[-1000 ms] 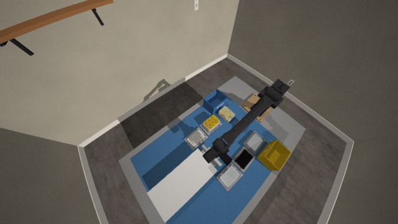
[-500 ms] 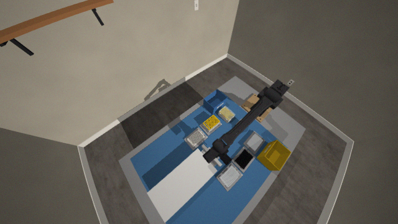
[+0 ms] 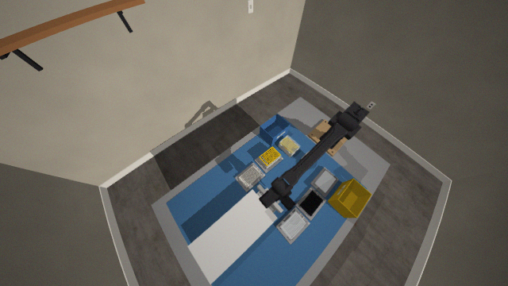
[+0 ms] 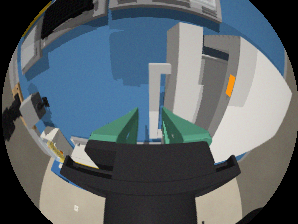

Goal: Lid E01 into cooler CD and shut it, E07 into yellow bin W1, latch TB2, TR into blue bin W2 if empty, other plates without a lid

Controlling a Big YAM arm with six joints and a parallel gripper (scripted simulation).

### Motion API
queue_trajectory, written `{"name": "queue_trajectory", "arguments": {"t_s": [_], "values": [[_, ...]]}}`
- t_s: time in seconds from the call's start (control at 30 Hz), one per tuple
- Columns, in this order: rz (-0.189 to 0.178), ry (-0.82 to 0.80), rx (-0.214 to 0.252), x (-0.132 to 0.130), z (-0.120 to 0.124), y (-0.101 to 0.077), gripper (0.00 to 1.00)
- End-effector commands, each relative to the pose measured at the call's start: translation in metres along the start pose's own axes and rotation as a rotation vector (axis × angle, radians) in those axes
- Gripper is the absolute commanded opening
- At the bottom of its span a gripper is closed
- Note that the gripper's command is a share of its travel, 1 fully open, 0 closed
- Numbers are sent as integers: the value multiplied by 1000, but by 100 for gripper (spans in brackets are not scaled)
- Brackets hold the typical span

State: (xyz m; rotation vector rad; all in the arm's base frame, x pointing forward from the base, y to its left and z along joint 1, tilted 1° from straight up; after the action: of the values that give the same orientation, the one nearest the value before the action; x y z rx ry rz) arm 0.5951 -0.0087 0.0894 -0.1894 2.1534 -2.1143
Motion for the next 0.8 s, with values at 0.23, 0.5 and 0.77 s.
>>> {"name": "queue_trajectory", "arguments": {"t_s": [0.23, 0.5, 0.77], "values": [[30, 4, 1, -15, -4, 12, 30], [30, 4, 1, -15, -4, 12, 30], [30, 4, 1, -15, -4, 12, 30]]}}
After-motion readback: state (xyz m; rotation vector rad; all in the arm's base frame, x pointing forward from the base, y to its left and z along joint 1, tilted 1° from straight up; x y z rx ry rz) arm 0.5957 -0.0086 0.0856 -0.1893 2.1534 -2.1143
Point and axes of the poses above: the point where the finger pads meet when closed, its own y axis out along the fingers, its own x axis across the jaws, z = x × y, the point moved 5 cm from there along -y, back along the fingers, and after that the axes turned 9 degrees about -y, right-handed, at the moved point
